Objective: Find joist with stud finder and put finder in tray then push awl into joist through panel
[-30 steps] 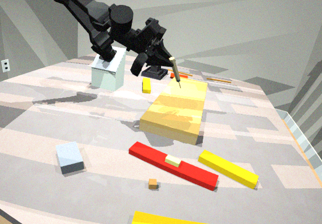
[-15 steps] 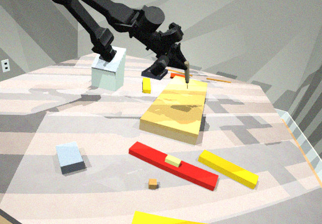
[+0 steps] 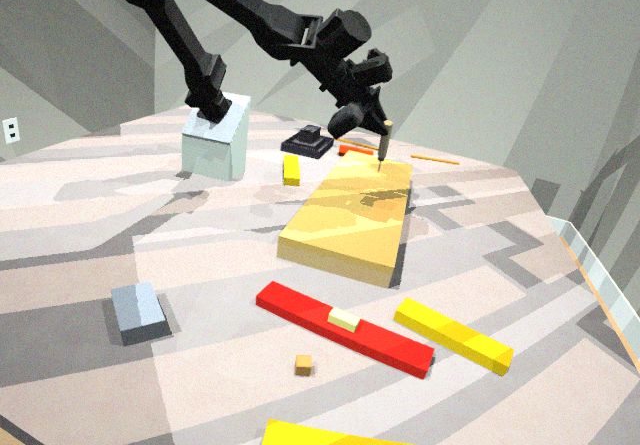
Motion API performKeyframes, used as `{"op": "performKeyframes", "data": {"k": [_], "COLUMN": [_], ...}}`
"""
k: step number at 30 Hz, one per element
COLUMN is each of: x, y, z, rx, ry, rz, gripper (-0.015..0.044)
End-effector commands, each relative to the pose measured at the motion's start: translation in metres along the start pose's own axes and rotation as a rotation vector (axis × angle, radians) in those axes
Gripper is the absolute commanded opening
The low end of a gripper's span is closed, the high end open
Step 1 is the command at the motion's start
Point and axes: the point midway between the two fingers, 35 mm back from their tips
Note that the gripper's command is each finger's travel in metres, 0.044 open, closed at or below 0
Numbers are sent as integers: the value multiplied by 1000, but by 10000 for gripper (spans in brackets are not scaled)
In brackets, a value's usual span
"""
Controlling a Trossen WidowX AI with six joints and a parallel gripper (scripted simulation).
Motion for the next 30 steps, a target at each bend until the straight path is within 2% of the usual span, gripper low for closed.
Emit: {"op": "performKeyframes", "data": {"k": [1,16,30], "x": [6,19,14], "y": [0,27,60], "z": [16,87,151], "rx": [-16,-145,-288], "ry": [17,117,227], "rz": [9,47,-8], "gripper": [0,0,0]}}
Point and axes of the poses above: the point midway between the two fingers, 35 mm back from their tips, its own x axis out along the fingers, its own z axis across the jaws, y = z × x, and after that the axes turned 4 degrees about x, right-handed
